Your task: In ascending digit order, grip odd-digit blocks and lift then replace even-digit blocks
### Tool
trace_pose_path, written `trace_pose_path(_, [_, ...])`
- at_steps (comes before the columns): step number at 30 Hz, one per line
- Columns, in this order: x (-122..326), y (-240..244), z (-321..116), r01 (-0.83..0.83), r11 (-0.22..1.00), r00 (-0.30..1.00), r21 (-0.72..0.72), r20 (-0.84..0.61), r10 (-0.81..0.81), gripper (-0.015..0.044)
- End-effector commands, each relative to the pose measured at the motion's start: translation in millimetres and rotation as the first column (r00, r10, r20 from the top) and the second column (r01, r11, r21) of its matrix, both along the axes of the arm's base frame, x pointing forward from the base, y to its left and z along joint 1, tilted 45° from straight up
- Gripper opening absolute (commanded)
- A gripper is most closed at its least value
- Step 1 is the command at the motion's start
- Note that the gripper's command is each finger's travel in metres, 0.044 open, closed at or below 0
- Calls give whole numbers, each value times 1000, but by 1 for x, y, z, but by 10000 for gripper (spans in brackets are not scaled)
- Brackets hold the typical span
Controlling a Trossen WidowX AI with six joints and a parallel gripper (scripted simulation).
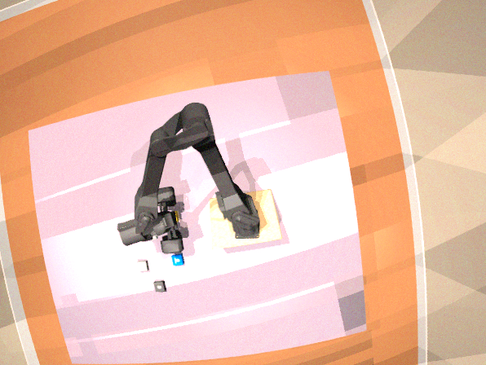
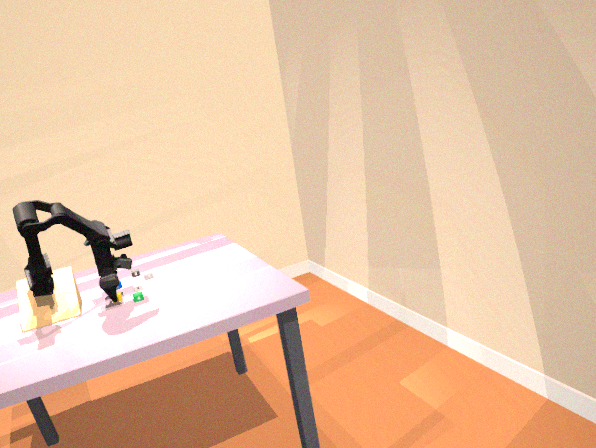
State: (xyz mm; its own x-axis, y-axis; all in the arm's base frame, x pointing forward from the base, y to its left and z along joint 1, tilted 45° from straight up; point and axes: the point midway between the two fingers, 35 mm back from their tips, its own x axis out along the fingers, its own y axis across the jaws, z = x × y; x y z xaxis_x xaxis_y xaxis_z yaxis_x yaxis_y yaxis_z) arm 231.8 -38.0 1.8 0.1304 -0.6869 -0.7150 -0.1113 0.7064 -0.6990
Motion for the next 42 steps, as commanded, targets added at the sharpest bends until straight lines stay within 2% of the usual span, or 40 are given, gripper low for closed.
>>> trace_pose_path(1, [0,-1,0,-6,1000,1000,-7,-1,6,242])
trace_pose_path(6, [0,-1,0,-6,1000,1000,-7,-1,6,120])
trace_pose_path(42, [-1,9,9,-6,1000,1000,-6,-2,6,120])
